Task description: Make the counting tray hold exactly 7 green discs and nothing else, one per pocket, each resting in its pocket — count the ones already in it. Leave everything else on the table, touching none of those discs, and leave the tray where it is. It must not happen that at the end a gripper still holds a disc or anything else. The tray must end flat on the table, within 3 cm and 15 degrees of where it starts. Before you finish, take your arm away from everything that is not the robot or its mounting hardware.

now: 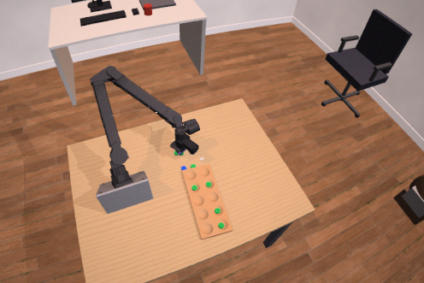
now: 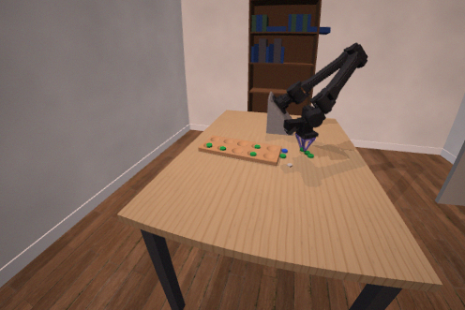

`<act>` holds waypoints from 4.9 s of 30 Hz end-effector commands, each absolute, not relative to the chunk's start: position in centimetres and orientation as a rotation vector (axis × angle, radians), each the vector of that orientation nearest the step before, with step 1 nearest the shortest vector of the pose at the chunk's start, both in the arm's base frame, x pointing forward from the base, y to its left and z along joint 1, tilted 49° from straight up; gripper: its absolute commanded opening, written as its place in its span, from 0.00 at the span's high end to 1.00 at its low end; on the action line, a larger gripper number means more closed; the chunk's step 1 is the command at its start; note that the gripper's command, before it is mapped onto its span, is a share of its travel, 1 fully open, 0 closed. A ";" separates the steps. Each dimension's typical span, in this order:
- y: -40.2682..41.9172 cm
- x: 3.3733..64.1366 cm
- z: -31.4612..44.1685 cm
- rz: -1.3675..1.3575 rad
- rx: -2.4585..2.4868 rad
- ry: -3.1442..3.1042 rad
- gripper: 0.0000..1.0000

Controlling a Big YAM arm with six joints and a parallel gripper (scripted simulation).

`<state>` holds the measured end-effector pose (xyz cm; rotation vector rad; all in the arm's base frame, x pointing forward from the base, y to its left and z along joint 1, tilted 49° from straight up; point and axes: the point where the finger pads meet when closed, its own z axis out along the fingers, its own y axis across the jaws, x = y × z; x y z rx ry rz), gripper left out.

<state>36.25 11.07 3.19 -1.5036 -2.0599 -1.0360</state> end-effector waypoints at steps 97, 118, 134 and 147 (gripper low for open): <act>-16.1 28.5 -31.5 -1.063 -1.497 -2.089 1.00; -15.8 28.9 -31.8 -1.059 -1.483 -2.106 0.68; -15.8 28.9 -31.8 -1.059 -1.482 -2.106 0.68; -15.8 28.9 -31.8 -1.059 -1.482 -2.106 0.68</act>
